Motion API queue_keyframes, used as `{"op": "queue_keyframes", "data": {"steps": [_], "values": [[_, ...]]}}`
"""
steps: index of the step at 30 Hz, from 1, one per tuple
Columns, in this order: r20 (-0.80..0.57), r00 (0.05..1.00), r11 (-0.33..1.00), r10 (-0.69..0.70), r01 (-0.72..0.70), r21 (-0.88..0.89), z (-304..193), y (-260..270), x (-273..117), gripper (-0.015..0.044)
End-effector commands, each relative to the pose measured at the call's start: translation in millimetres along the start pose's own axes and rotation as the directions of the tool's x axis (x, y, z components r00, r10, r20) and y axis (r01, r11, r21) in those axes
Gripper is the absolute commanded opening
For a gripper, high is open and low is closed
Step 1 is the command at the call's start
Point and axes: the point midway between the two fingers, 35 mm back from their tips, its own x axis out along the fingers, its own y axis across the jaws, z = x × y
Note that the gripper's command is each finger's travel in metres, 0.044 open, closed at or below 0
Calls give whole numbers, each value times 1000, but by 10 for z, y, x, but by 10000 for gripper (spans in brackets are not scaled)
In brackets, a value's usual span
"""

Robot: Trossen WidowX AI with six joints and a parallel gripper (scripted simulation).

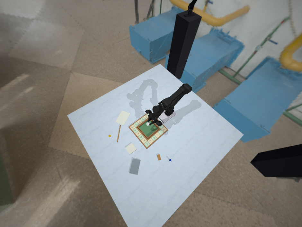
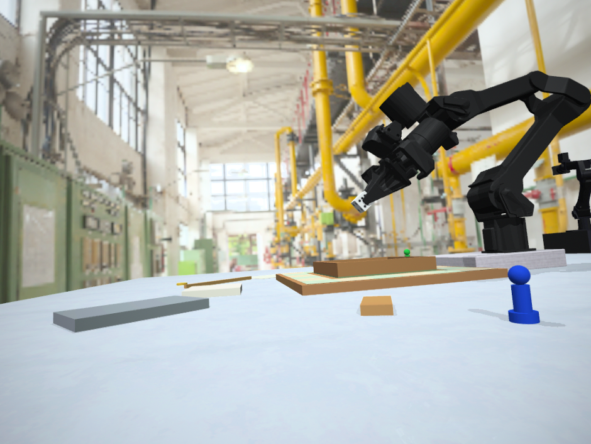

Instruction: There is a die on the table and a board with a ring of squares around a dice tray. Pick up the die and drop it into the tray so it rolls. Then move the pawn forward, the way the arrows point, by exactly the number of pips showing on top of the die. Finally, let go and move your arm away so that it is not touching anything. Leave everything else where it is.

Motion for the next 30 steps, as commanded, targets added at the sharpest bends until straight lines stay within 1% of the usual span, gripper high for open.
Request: {"op": "queue_keyframes", "data": {"steps": [1, 10, 15, 18, 20, 24, 30], "values": [[0, 1000, 1000, 0, 0, 0, 2, 0, 0, 0], [0, 1000, 1000, 0, 0, 0, 16, 0, -9, 236], [-3, 1000, 1000, -4, 4, 3, 292, 1, -250, 367], [-12, 1000, 1000, -4, 4, 3, 302, 1, -256, 440], [-83, 997, 1000, -4, 4, 3, 288, 0, -212, 440], [-290, 957, 1000, -4, 5, 3, 238, -2, -82, 440], [-561, 828, 1000, -2, 5, 3, 150, -4, 99, 440]]}}
